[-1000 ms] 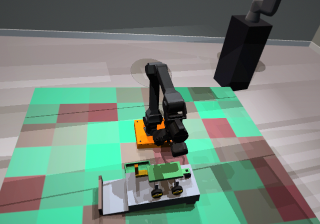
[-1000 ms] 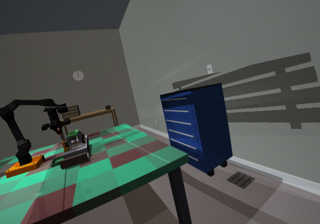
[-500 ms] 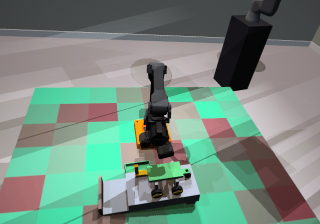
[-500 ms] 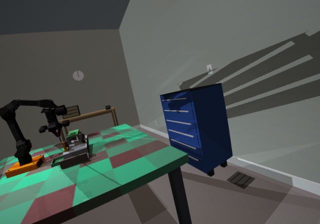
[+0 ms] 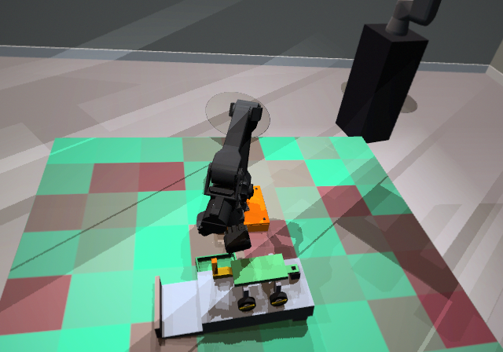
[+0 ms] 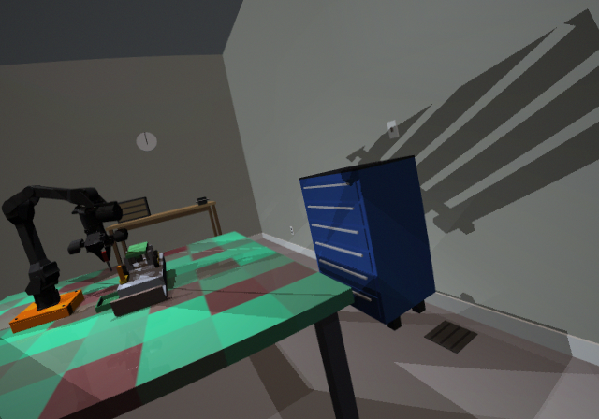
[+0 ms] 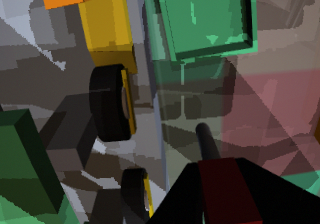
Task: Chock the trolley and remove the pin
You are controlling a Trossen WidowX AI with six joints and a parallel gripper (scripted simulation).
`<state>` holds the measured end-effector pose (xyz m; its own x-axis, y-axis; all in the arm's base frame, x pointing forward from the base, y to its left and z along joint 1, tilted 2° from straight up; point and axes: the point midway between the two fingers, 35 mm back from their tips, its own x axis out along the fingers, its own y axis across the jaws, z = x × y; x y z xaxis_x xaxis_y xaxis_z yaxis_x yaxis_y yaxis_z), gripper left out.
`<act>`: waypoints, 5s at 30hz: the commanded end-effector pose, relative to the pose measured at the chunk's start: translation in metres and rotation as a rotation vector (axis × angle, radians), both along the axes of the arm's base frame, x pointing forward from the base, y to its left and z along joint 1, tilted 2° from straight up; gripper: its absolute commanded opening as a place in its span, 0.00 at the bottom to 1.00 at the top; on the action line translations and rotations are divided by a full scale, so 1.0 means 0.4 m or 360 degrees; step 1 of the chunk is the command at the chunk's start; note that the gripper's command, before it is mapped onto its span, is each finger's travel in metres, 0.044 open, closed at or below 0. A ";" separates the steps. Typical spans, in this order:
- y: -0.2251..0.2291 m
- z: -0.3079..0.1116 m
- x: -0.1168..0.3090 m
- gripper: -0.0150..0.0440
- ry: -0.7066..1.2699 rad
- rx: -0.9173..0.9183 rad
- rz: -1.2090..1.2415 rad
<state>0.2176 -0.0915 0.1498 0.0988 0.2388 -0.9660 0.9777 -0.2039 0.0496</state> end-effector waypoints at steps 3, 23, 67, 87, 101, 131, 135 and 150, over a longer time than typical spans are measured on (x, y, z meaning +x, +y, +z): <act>-0.057 -0.007 -0.012 0.25 0.0003 -0.0007 0.0001; -0.116 -0.014 -0.028 0.25 0.0087 -0.0054 -0.0388; -0.096 -0.012 -0.022 0.25 0.0300 -0.0208 -0.2316; -0.096 -0.090 -0.060 0.25 0.0225 -0.0338 -0.2393; -0.153 -0.196 -0.063 0.25 0.0127 -0.0462 -0.2410; -0.131 -0.234 -0.059 0.58 0.0128 -0.0461 -0.2410; -0.124 -0.238 -0.057 0.58 0.0128 -0.0461 -0.2410; -0.100 -0.253 -0.053 0.58 0.0129 -0.0459 -0.2410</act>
